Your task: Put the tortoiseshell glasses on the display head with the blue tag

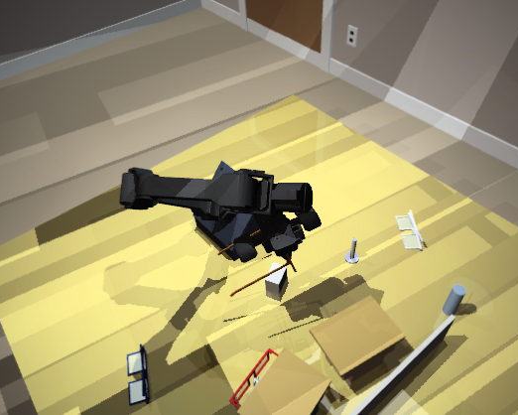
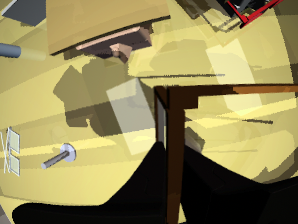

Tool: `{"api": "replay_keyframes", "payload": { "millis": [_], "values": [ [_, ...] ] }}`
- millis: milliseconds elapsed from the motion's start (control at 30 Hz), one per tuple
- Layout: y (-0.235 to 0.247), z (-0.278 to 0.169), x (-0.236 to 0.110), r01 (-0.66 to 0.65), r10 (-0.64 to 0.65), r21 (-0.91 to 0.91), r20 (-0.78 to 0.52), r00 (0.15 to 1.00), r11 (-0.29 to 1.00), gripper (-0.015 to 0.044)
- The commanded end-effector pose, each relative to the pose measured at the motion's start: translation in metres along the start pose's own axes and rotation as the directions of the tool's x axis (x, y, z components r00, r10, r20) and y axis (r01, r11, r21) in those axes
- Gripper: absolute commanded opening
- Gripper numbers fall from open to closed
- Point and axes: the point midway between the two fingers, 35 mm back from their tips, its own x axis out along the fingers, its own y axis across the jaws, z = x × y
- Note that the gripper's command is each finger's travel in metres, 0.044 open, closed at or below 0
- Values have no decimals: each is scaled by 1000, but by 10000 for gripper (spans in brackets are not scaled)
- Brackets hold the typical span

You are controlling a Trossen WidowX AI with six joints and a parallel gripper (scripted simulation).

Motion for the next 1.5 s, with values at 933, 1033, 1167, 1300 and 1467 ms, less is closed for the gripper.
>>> {"api": "replay_keyframes", "payload": {
  "millis": [933,1033,1167,1300,1467],
  "values": [
    [-84,-30,-40,78,114,-827,169,979,557,0],
    [-91,-34,-42,104,124,-870,185,975,482,0],
    [-99,-40,-43,141,136,-916,205,969,376,0],
    [-108,-46,-44,181,148,-947,226,963,266,0],
    [-117,-53,-45,233,161,-964,252,954,124,0]
  ]
}}
